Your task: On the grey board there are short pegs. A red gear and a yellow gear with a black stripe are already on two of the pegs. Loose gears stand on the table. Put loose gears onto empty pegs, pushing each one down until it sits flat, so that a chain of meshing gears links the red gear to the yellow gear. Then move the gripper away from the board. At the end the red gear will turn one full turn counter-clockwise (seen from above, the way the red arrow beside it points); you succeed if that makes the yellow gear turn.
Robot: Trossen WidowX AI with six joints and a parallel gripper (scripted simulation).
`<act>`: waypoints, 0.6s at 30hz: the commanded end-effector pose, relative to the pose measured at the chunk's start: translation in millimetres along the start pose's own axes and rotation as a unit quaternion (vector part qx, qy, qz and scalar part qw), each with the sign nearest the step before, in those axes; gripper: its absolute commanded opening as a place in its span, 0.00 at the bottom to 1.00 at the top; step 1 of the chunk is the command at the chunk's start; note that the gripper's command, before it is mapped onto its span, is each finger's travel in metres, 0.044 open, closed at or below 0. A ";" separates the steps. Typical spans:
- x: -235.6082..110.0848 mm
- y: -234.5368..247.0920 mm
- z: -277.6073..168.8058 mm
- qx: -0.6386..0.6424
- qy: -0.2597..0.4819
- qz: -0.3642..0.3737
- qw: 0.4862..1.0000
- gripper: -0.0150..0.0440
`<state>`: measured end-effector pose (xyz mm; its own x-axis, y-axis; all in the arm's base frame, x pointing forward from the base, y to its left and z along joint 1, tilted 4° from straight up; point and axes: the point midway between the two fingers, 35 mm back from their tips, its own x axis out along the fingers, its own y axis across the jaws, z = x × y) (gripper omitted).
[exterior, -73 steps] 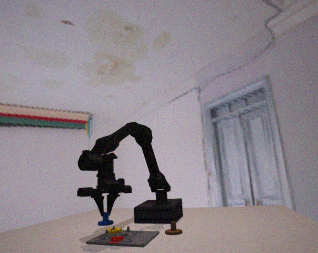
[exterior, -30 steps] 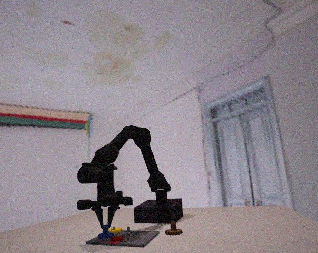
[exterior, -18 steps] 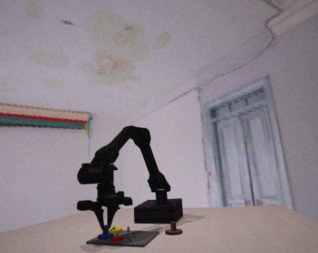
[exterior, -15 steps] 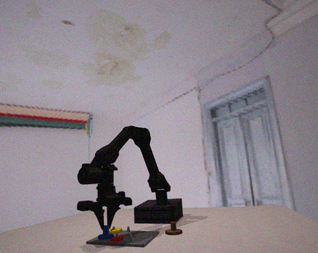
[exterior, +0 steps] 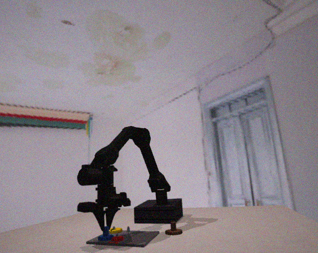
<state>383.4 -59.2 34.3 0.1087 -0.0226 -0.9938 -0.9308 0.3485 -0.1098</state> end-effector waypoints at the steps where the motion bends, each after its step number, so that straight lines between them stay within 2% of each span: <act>1: 1.0 -0.7 0.8 0.022 -0.001 -0.001 1.000 0.25; 6: 2.3 0.1 1.0 0.075 -0.001 -0.001 0.997 0.25; 11: -2.7 0.1 0.7 0.082 -0.001 -0.001 0.997 0.48; 12: -2.7 0.1 0.7 0.082 -0.001 -0.001 0.997 0.49; 18: -18.7 -0.7 0.8 0.082 -0.001 -0.001 0.997 0.49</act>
<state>381.4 -58.4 40.1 0.1024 -0.0215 -0.9945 -0.8654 0.4910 -0.0997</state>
